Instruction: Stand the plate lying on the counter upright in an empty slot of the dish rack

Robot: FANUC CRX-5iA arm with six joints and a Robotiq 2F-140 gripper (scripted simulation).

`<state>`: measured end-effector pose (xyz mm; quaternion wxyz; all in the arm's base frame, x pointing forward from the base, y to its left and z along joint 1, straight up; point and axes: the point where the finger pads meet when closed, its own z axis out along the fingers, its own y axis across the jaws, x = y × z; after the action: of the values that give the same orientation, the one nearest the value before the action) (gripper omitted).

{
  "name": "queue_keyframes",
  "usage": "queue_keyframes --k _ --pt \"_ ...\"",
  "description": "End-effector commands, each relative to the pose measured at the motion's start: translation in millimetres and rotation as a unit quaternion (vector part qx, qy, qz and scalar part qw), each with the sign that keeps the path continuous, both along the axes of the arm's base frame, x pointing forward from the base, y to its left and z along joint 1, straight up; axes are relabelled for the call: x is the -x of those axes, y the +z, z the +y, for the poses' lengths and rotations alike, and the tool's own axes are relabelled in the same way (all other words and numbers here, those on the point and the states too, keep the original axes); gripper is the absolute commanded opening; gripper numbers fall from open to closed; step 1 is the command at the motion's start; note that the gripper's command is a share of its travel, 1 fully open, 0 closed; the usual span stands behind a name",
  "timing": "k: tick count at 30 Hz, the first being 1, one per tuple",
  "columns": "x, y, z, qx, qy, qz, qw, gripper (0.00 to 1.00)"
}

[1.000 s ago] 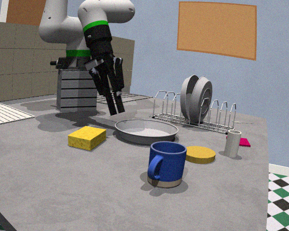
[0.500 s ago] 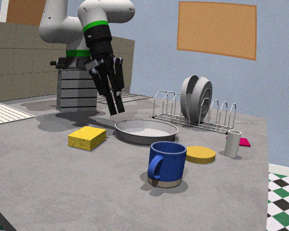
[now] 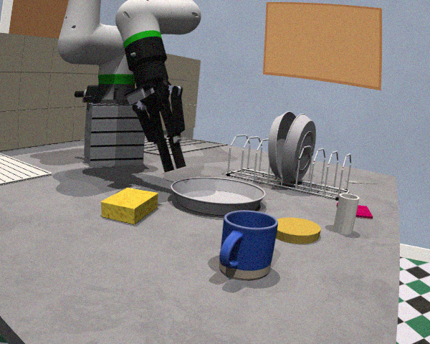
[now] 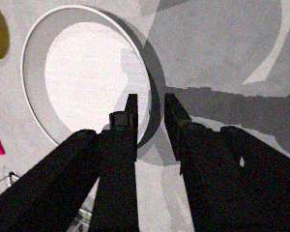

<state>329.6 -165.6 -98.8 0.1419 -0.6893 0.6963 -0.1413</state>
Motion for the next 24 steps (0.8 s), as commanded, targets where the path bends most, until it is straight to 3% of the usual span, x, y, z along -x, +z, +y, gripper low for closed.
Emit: queue_keyframes --k 1,24 --pt "-0.6 0.3 -0.2 0.0 0.0 -0.001 1.0 0.24" --pt "-1.8 -2.4 -0.3 0.0 0.0 -0.001 1.0 0.24"
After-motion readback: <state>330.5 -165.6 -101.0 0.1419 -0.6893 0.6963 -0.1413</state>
